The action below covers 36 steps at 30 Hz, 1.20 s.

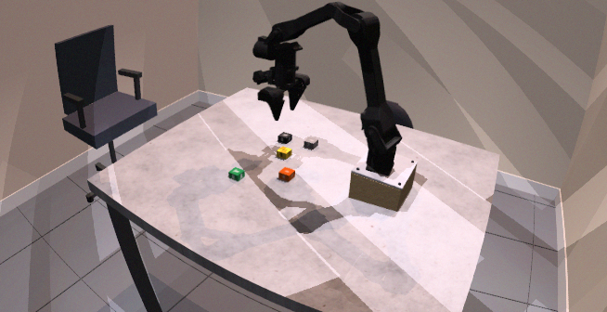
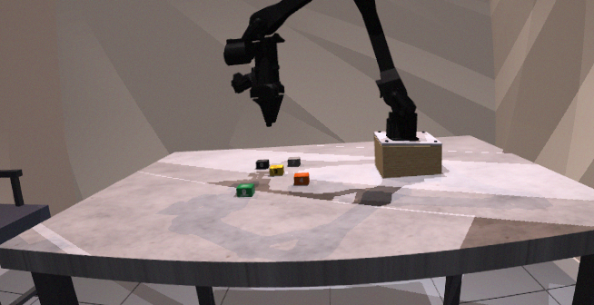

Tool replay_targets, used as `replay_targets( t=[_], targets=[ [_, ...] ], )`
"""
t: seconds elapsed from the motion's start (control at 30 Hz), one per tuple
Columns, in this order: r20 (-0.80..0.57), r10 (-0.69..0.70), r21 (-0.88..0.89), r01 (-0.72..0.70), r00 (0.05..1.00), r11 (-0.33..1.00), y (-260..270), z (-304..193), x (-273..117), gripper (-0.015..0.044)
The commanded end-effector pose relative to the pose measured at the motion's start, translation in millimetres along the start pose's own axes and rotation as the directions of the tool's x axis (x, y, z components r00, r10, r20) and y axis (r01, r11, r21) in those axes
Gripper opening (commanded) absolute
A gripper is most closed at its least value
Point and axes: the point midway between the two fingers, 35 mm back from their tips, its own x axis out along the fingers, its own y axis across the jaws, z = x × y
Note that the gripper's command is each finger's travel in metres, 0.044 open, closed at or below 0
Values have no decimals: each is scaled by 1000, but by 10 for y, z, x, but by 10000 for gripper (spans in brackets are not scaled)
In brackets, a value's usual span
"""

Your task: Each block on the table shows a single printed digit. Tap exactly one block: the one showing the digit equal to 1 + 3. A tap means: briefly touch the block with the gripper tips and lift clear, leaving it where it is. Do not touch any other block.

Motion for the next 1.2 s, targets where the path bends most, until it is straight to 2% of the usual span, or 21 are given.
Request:
replay_targets(
  t=[0.0,0.43,0.7,1.17],
  targets=[
    [4,2,9,-2,1000,1000,20,17,-14,400],
    [4,2,9,-2,1000,1000,48,5,-16,400],
    [-2,11,9,-11,1000,1000,981,-696,-12,400],
    [-3,11,9,-11,1000,1000,998,-716,-9,400]
  ],
)
